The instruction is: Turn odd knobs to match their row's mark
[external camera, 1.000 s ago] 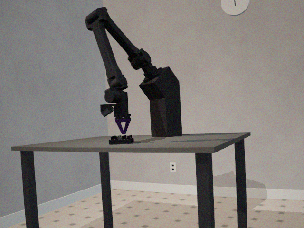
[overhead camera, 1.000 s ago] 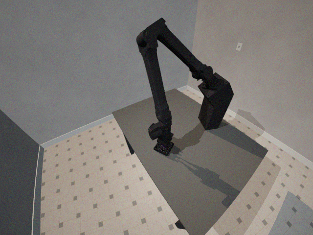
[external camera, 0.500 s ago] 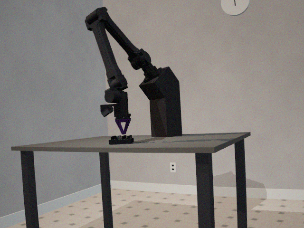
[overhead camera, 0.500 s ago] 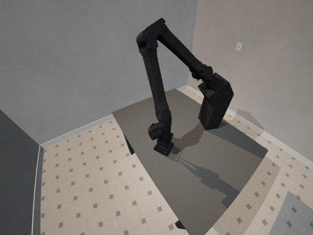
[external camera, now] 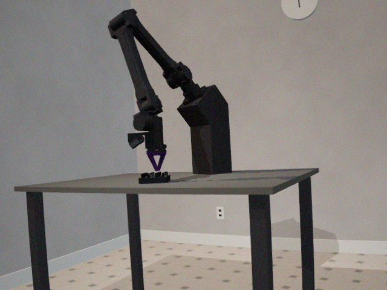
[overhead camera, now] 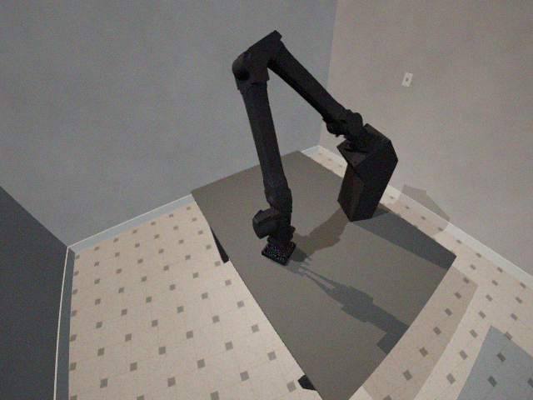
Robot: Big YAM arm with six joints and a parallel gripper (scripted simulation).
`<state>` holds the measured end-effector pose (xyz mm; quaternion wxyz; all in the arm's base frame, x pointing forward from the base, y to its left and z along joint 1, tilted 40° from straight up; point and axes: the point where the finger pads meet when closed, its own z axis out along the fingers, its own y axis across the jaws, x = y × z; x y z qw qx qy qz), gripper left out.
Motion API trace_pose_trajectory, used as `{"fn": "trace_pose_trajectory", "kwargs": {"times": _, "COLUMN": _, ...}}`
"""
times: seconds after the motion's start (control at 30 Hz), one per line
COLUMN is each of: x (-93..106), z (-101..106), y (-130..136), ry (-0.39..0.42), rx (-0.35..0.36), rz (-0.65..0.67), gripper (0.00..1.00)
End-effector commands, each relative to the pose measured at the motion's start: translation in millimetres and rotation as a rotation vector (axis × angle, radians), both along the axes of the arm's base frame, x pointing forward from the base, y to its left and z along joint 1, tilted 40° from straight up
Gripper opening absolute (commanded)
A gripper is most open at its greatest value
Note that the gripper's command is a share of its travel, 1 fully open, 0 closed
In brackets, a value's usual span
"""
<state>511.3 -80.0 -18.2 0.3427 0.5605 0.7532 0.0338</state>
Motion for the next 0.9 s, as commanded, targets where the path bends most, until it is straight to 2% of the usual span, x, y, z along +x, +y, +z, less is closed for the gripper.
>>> {"fn": "trace_pose_trajectory", "kwargs": {"times": 0.0, "x": 2.0, "z": -2.3, "y": -6.1, "ry": -0.006, "rx": -0.003, "rz": -0.004, "gripper": 0.19}}
{"fn": "trace_pose_trajectory", "kwargs": {"times": 0.4, "x": 2.0, "z": -2.5, "y": -5.2, "ry": -0.006, "rx": -0.003, "rz": -0.004, "gripper": 0.19}}
{"fn": "trace_pose_trajectory", "kwargs": {"times": 0.67, "x": 1.0, "z": -5.3, "y": 9.9, "ry": -0.006, "rx": 0.003, "rz": 0.008, "gripper": 0.19}}
{"fn": "trace_pose_trajectory", "kwargs": {"times": 0.87, "x": -0.1, "z": -5.9, "y": 5.9, "ry": -0.004, "rx": 0.001, "rz": 0.002, "gripper": 0.19}}
